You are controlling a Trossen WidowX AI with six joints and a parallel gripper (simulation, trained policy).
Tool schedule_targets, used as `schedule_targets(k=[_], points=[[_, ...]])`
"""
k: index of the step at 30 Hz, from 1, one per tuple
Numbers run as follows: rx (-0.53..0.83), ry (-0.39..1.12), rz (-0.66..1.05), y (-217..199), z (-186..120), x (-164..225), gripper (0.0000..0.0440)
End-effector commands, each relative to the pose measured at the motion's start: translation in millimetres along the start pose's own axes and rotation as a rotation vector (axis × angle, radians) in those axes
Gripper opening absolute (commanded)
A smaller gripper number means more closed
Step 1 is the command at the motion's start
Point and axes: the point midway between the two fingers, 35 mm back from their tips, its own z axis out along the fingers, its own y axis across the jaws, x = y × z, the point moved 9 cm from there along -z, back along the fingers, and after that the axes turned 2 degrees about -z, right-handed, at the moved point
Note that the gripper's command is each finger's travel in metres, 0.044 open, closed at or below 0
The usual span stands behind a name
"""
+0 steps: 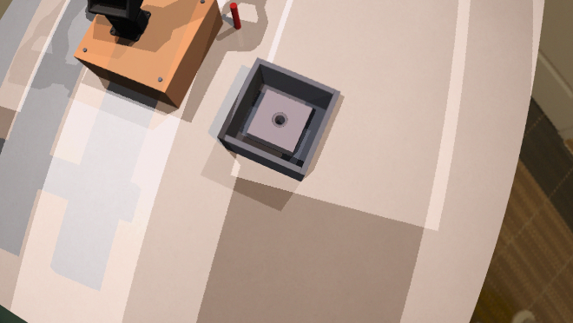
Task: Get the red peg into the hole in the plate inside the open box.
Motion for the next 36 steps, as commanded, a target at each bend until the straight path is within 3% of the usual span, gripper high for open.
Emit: schedule_targets(k=[1,3,17,36], points=[[0.009,-0.02,0.005,0,-4,-3,0.042],[0.031,-0.069,0.02,1,-13,-10,0.044],[0.257,-0.48,0.166,10,-96,-48,0.044],[0.661,-1.0,0.258,59,-222,-56,0.044]])
